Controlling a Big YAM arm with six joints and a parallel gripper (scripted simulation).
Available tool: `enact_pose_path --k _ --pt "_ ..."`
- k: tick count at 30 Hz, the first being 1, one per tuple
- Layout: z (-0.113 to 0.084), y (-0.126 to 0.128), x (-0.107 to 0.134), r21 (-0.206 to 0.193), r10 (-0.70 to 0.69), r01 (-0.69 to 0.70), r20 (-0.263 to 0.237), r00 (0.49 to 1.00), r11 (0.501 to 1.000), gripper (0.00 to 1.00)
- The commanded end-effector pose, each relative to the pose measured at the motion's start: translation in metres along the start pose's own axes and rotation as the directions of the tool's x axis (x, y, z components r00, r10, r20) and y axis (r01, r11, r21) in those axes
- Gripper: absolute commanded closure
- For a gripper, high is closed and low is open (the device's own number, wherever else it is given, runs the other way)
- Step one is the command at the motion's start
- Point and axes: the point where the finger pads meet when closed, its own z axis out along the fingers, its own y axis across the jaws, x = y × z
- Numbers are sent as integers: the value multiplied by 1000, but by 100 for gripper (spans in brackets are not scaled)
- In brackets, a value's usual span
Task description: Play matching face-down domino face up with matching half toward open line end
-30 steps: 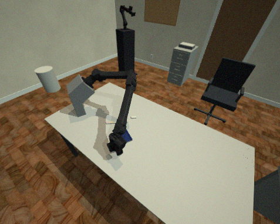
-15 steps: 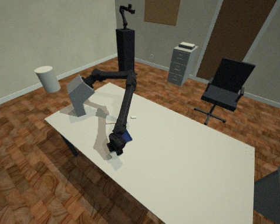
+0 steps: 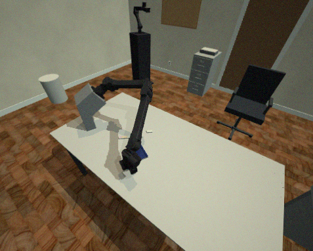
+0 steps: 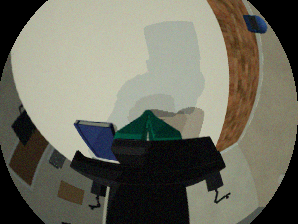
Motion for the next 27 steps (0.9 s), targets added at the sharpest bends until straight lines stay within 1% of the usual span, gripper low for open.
enact_pose_path --k 1,4,11,12,21,27 --pt "-3 10 -5 -3 -29 29 10 1000 1000 100" --pt "-1 14 -6 -4 -41 41 10 999 999 100" --pt "-1 14 -6 -4 -41 41 10 999 999 100" --pt "-6 2 -4 -1 -5 5 10 1000 1000 100" --pt "-3 16 -8 -5 -43 43 14 999 999 100" --pt "-3 16 -8 -5 -43 43 14 999 999 100"
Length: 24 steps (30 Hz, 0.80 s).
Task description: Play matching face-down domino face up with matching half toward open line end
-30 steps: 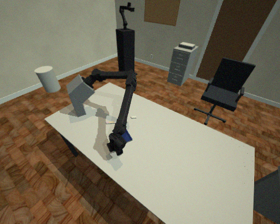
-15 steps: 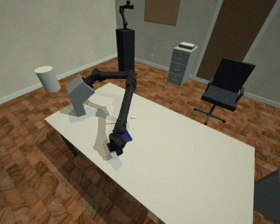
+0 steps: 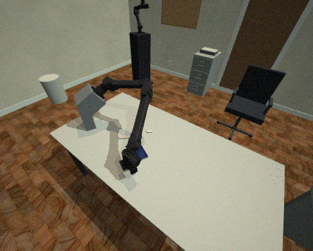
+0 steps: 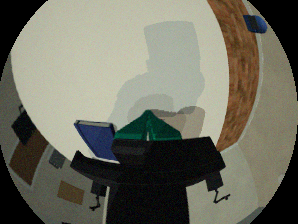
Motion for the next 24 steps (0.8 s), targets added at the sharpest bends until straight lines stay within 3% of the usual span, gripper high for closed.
enact_pose_path --k 1,2,11,18,19,24 --pt "-3 16 -8 -5 -43 43 14 999 999 100" --pt "-6 2 -4 -1 -6 6 11 1000 1000 100" --pt "-6 17 -9 -6 -46 46 18 999 999 100" --pt "-6 17 -9 -6 -46 46 18 999 999 100" --pt "-6 2 -5 -1 -6 6 11 1000 1000 100" --pt "-7 12 -8 -4 -29 29 17 999 1000 100"
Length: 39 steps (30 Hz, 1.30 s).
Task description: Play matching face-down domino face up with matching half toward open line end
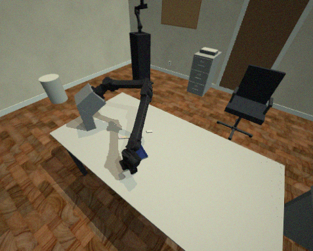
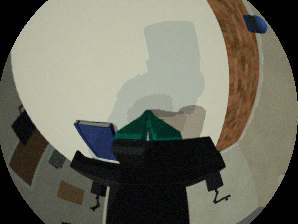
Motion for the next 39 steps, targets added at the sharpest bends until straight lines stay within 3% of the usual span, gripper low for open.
enact_pose_path --k 1,11,12,21,28,29,39 --pt "-7 13 -9 -5 -34 34 18 999 999 100" --pt "-8 19 -11 -7 -48 48 21 999 999 100" --pt "-6 2 -5 -1 -6 6 12 1000 1000 100" --pt "-10 21 -13 -7 -51 51 25 998 999 100" --pt "-10 21 -13 -7 -51 51 25 998 999 100" --pt "-7 4 -5 -1 -8 8 13 1000 1000 100" --pt "-12 22 -14 -8 -52 52 28 998 999 100"
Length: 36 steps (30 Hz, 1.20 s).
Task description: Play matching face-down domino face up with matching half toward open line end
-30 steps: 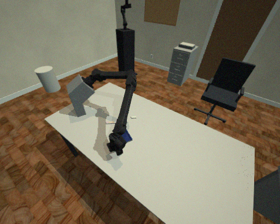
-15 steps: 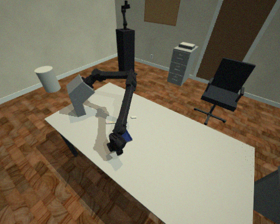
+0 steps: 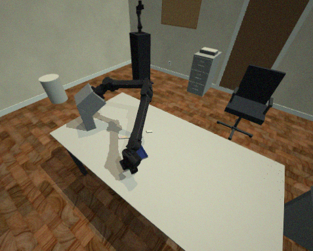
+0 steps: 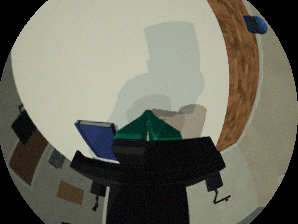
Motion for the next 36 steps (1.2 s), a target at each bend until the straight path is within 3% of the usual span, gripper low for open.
enact_pose_path --k 1,6,7,23,24,36 --pt "-11 19 -13 -7 -49 49 26 998 999 100" --pt "-11 19 -13 -7 -49 49 26 998 999 100" --pt "-7 3 -5 -1 -7 7 13 1000 1000 100" --pt "-12 19 -14 -8 -48 49 28 998 999 100" --pt "-7 3 -3 -1 -8 8 13 1000 1000 100" --pt "-12 19 11 -8 -48 48 30 998 999 100"
